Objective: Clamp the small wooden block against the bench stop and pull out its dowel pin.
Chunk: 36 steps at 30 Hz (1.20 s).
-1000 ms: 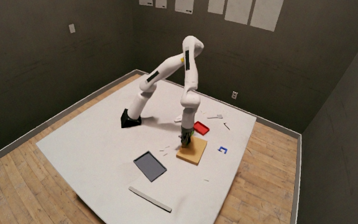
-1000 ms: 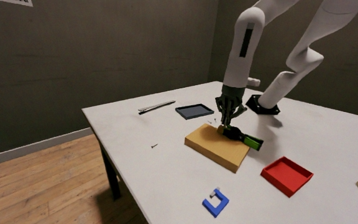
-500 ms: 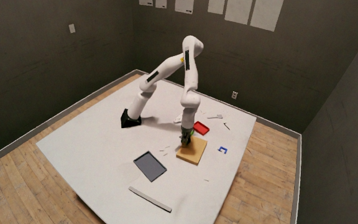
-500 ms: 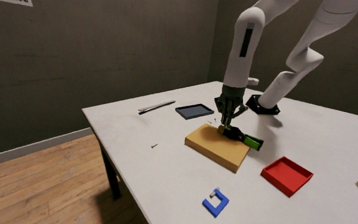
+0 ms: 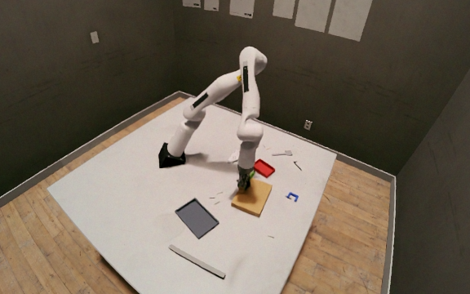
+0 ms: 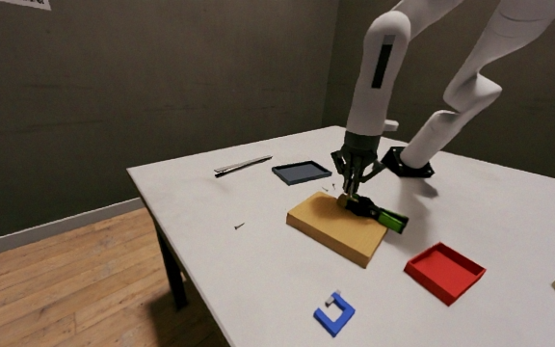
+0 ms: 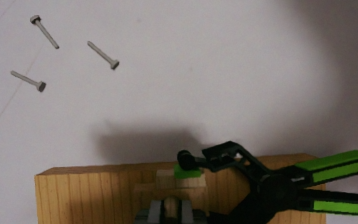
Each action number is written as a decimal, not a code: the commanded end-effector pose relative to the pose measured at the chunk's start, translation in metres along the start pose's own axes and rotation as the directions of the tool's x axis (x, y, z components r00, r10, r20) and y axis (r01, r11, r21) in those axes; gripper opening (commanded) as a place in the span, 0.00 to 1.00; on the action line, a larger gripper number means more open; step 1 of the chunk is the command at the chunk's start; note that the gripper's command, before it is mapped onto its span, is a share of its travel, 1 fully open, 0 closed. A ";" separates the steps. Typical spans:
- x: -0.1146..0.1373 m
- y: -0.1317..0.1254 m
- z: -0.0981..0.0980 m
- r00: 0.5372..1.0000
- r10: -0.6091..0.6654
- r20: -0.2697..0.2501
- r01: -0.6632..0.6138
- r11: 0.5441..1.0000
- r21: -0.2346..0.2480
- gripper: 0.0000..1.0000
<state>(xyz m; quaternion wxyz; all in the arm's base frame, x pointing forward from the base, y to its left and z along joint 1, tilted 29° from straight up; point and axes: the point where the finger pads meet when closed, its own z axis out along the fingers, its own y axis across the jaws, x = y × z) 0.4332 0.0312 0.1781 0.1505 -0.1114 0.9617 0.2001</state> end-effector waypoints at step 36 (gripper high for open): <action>-0.004 -0.003 -0.003 0.947 -0.322 0.007 0.322 0.947 0.012 0.10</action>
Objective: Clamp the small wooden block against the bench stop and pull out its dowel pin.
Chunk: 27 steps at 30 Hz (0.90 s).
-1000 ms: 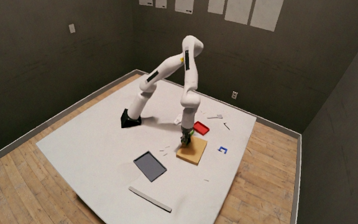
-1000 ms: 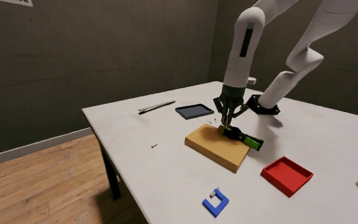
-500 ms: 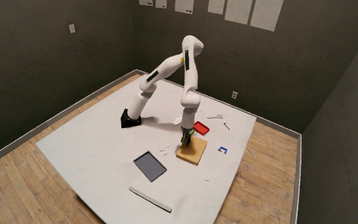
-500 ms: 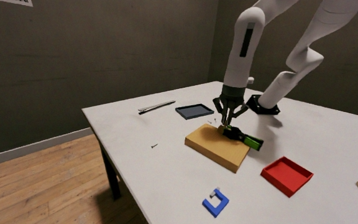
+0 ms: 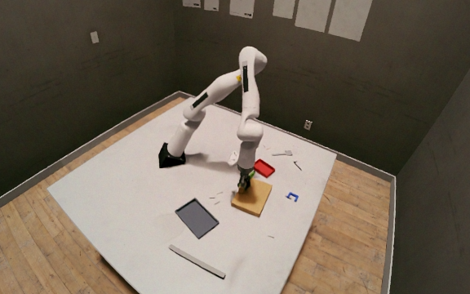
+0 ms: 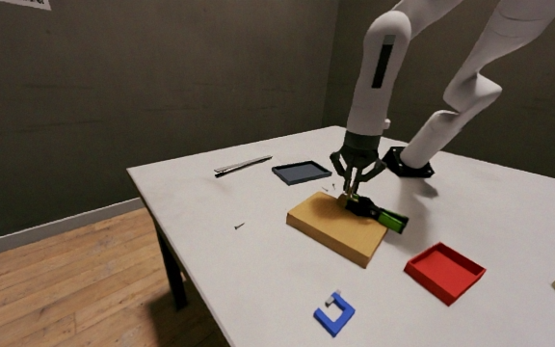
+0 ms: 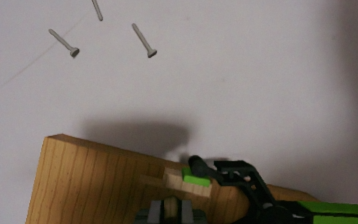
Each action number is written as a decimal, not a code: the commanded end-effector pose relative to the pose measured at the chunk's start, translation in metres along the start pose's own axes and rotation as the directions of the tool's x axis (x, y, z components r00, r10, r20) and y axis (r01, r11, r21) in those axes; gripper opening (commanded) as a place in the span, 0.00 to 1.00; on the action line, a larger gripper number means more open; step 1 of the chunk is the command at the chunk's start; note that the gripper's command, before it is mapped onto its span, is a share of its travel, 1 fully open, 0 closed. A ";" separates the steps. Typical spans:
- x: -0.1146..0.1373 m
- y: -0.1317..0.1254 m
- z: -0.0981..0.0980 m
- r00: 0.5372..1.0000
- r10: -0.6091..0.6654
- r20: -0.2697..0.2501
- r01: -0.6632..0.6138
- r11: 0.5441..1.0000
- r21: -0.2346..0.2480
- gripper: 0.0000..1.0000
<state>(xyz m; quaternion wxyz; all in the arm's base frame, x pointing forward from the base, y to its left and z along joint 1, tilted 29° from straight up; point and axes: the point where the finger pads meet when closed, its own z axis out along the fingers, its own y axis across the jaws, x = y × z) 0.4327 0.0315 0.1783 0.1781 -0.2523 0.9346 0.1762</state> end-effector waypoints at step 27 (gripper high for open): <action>-0.003 -0.004 -0.003 0.971 -0.239 0.004 0.238 0.971 0.014 0.10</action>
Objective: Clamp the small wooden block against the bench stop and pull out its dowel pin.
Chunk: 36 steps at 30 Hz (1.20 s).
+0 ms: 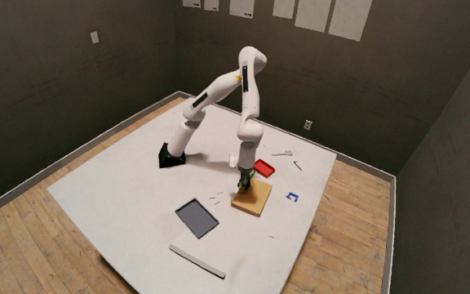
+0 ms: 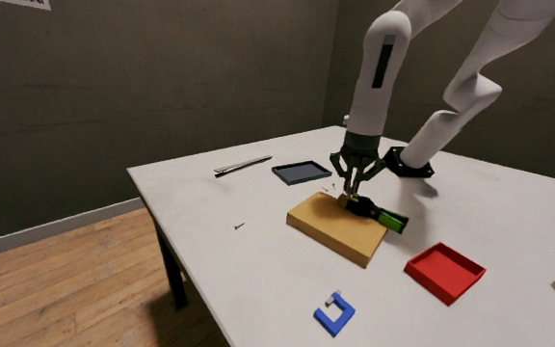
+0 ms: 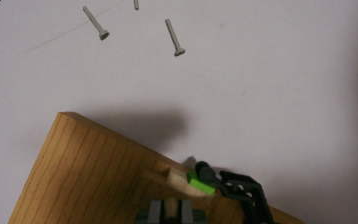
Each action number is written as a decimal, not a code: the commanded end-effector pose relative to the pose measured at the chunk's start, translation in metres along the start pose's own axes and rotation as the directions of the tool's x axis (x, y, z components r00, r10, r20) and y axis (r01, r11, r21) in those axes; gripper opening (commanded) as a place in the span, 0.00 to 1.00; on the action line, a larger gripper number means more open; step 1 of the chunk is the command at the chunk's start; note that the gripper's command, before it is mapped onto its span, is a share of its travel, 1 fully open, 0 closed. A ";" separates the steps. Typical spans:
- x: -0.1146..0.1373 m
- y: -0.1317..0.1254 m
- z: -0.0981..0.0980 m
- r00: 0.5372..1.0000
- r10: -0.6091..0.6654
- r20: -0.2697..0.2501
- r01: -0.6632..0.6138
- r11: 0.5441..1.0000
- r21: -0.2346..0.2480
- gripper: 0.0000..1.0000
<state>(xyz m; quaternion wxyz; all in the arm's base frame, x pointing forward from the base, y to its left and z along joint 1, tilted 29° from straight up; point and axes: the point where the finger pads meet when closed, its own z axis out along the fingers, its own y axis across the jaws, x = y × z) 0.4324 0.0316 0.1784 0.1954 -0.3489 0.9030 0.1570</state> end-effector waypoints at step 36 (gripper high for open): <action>-0.002 -0.005 -0.004 0.973 -0.229 0.001 0.229 0.973 0.016 0.10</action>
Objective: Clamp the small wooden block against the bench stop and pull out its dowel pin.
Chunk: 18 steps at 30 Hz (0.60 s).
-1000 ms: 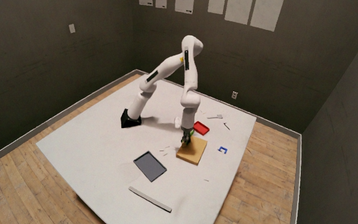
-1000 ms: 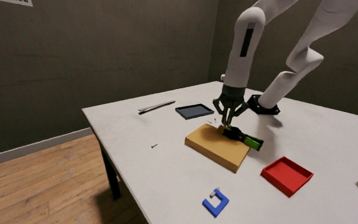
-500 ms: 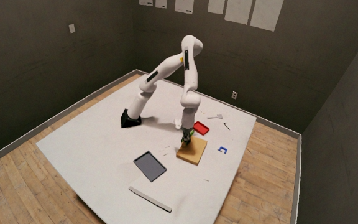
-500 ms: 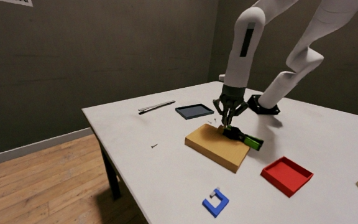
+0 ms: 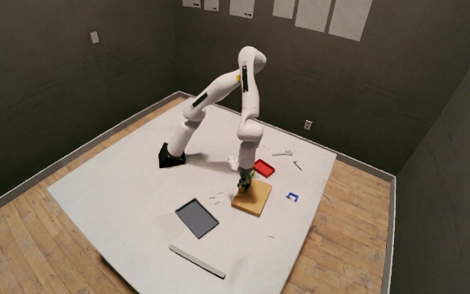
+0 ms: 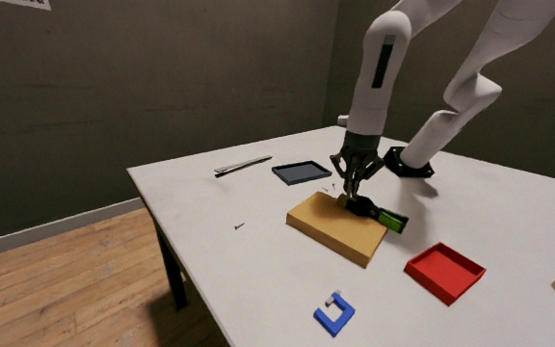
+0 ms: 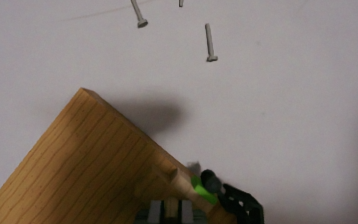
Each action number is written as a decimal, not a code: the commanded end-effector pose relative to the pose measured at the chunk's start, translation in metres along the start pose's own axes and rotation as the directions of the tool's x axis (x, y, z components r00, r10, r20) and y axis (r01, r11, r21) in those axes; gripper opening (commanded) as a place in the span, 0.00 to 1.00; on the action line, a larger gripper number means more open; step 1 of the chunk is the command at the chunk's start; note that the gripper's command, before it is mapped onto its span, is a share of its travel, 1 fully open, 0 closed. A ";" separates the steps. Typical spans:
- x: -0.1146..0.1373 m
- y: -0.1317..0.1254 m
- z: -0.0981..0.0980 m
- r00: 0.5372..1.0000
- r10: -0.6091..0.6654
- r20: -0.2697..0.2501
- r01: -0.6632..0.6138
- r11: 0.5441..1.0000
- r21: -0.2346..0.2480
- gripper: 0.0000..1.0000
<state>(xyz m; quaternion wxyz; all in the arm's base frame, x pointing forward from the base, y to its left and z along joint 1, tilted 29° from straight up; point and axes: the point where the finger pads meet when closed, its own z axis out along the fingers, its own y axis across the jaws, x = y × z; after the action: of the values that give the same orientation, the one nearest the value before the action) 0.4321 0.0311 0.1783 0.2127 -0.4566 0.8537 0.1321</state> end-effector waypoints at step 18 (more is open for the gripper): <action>-0.002 -0.006 -0.004 0.988 0.152 0.004 -0.152 0.988 0.016 0.10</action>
<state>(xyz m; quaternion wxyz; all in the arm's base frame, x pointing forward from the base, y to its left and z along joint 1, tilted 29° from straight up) 0.4328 0.0284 0.1783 0.2037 -0.3997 0.8823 0.1421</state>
